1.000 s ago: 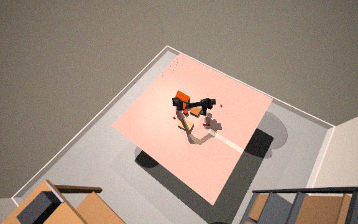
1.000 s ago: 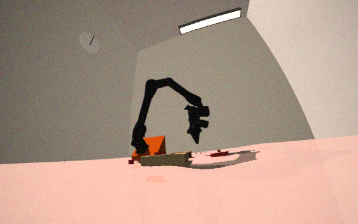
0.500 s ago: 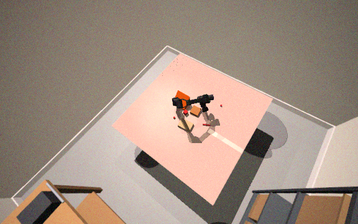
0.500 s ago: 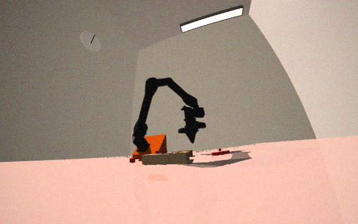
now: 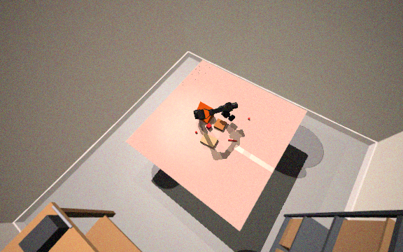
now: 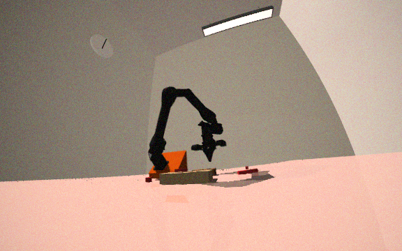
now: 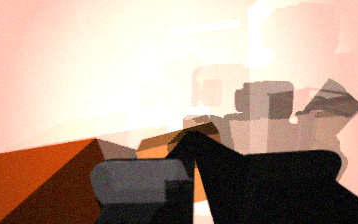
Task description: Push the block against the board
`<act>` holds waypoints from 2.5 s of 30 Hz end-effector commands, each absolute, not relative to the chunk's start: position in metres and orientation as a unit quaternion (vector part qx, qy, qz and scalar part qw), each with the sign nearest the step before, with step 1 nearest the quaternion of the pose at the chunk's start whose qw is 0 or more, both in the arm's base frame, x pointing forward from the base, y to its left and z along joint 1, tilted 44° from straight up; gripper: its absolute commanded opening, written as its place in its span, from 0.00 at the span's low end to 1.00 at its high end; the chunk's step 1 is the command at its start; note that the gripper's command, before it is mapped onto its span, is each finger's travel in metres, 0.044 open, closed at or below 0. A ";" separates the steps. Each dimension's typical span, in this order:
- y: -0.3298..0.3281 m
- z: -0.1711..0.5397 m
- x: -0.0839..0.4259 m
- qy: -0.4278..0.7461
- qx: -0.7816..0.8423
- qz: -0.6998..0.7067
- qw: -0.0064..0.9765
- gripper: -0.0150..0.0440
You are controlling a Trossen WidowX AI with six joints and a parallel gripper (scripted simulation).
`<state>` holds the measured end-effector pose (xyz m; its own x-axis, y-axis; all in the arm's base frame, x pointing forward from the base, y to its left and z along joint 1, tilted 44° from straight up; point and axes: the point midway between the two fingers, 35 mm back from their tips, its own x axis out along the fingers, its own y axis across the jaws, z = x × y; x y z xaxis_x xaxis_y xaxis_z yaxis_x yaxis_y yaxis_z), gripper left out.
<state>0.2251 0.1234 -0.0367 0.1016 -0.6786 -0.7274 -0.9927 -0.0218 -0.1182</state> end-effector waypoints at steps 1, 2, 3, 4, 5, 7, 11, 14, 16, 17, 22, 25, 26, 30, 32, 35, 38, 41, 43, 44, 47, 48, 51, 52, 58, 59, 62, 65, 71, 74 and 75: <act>0.122 -0.041 0.212 0.605 -0.691 0.294 0.264 0.25; 0.122 -0.042 0.210 0.601 -0.695 0.304 0.252 0.25; 0.122 -0.043 0.207 0.596 -0.699 0.312 0.242 0.25; 0.122 -0.043 0.206 0.594 -0.701 0.317 0.236 0.25; 0.122 -0.043 0.206 0.593 -0.701 0.319 0.234 0.25; 0.122 -0.043 0.206 0.593 -0.701 0.319 0.234 0.25; 0.121 -0.045 0.206 0.593 -0.701 0.319 0.234 0.25; 0.093 -0.074 0.211 0.593 -0.702 0.318 0.235 0.25; 0.084 -0.083 0.211 0.593 -0.702 0.318 0.234 0.25; 0.084 -0.083 0.211 0.593 -0.702 0.318 0.234 0.25; 0.084 -0.082 0.211 0.593 -0.702 0.318 0.234 0.25; 0.082 -0.080 0.212 0.593 -0.702 0.318 0.234 0.25; 0.081 -0.079 0.213 0.593 -0.702 0.319 0.234 0.25; 0.077 -0.074 0.215 0.593 -0.701 0.319 0.234 0.25; 0.075 -0.071 0.217 0.592 -0.701 0.320 0.234 0.25; 0.072 -0.068 0.218 0.592 -0.701 0.320 0.235 0.25; 0.069 -0.064 0.220 0.592 -0.701 0.320 0.235 0.25; 0.065 -0.061 0.221 0.592 -0.701 0.321 0.235 0.25; 0.063 -0.058 0.222 0.592 -0.701 0.321 0.235 0.25; 0.062 -0.057 0.223 0.592 -0.701 0.321 0.235 0.25; 0.059 -0.053 0.224 0.591 -0.701 0.321 0.235 0.25; 0.057 -0.052 0.224 0.591 -0.701 0.321 0.235 0.25; 0.054 -0.049 0.225 0.591 -0.701 0.321 0.235 0.25; 0.053 -0.048 0.226 0.591 -0.701 0.321 0.235 0.25; 0.046 -0.041 0.228 0.591 -0.702 0.321 0.235 0.25; 0.045 -0.040 0.228 0.591 -0.702 0.321 0.235 0.25; 0.041 -0.036 0.229 0.591 -0.702 0.321 0.235 0.25; 0.037 -0.033 0.229 0.592 -0.702 0.320 0.235 0.25; 0.030 -0.026 0.230 0.592 -0.702 0.320 0.234 0.25; 0.026 -0.023 0.231 0.592 -0.702 0.319 0.234 0.25; 0.025 -0.022 0.231 0.592 -0.702 0.319 0.234 0.25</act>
<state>0.2339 0.0374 -0.0250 0.1115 -0.6636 -0.7397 -0.9798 -0.1978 0.0297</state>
